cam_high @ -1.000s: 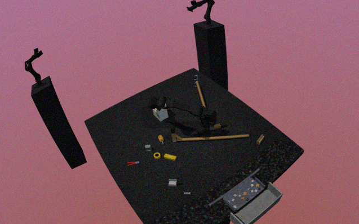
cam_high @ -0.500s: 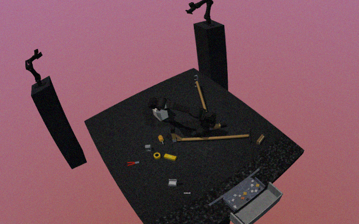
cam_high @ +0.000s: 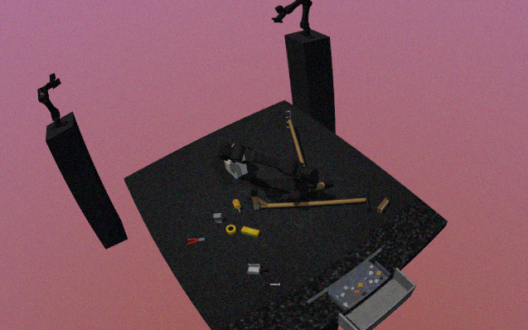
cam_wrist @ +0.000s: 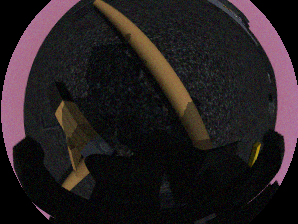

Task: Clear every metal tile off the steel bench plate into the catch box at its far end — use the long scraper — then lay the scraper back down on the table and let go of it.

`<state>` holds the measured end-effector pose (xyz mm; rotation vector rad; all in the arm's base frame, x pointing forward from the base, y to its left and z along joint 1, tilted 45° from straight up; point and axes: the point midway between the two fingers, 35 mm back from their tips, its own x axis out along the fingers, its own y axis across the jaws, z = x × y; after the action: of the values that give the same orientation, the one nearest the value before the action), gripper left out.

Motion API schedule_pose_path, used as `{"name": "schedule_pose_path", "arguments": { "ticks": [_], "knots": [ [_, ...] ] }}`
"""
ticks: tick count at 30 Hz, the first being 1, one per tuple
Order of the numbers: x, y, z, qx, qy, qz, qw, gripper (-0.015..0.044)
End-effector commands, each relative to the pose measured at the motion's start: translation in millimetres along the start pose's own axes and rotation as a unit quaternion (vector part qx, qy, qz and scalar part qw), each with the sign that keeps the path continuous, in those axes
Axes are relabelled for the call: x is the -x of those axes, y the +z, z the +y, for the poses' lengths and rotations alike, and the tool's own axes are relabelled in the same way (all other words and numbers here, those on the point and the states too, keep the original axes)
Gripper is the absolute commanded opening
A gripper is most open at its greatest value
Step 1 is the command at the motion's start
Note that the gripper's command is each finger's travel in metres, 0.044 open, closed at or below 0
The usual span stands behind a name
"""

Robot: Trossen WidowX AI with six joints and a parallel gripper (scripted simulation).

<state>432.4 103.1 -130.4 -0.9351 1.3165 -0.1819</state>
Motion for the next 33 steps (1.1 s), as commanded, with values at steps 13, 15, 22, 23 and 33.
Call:
{"name": "schedule_pose_path", "arguments": {
  "ticks": [13, 15, 22, 23, 33],
  "knots": [
    [-3, 10, -13, 0.001, -0.001, 0.001, 1.000, 0.0000],
    [-3, 11, -14, 0.001, -0.001, 0.001, 1.000, 0.0000],
    [-4, 16, -20, 0.001, -0.001, 0.001, 1.000, 0.0000],
    [-4, 16, -21, 0.001, -0.001, 0.001, 1.000, 0.0000],
    [-5, 22, -29, 0.001, -0.002, 0.001, 1.000, 0.0000]
  ]
}}
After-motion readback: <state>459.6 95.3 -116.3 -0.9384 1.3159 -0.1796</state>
